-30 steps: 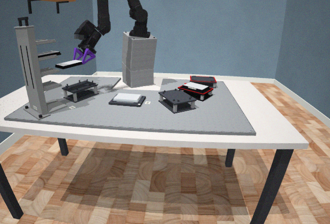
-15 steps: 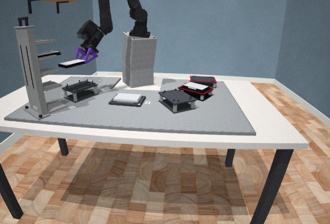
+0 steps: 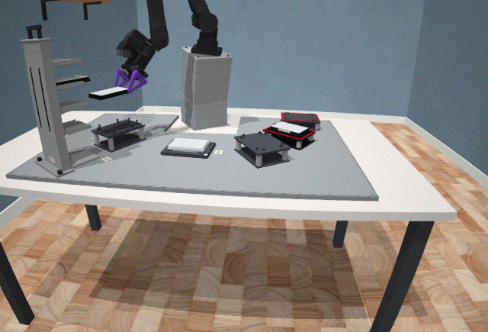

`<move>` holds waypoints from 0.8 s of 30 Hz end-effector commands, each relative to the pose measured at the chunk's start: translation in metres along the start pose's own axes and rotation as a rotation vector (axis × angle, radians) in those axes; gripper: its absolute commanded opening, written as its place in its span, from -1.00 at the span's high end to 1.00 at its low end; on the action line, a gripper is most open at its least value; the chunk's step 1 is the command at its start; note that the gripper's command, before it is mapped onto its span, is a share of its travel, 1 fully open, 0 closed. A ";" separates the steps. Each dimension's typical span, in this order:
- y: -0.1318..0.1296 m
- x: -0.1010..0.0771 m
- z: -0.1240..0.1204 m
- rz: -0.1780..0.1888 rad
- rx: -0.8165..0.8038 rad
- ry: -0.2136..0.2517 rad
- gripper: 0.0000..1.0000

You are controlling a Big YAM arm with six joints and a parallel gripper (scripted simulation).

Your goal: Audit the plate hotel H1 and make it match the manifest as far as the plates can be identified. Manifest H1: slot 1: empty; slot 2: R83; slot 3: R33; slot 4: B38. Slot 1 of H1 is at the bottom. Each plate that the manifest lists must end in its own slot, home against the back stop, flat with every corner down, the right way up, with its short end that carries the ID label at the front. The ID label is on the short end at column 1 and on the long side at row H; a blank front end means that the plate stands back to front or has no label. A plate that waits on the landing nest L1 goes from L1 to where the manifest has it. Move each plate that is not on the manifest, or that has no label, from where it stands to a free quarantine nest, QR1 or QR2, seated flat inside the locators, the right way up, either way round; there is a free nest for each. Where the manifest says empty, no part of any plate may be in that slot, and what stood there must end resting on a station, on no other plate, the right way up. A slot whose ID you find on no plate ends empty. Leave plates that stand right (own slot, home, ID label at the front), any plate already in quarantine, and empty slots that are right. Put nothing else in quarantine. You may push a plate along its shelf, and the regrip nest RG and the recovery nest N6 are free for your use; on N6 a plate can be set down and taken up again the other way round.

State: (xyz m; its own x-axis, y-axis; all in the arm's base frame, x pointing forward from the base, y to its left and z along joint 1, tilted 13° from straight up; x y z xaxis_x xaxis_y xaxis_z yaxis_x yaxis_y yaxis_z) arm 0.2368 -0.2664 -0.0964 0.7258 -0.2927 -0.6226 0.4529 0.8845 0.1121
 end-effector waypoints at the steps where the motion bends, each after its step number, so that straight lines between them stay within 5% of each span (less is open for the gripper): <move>1: -0.004 -0.006 0.008 -0.010 -0.014 -0.016 -0.72; 24: -0.004 -0.015 0.020 -0.006 -0.017 -0.018 -0.72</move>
State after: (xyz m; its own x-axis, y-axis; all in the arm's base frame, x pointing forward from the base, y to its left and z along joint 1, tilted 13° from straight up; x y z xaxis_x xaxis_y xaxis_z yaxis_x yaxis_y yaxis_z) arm 0.2336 -0.2688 -0.0794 0.7270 -0.2951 -0.6199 0.4525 0.8850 0.1093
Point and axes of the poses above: the point where the finger pads meet when closed, its own x axis out along the fingers, its own y axis across the jaws, z = x × y, the point moved 1 cm from there along -x, back along the fingers, and after that the axes turned 7 degrees about -x, right-handed, at the moved point
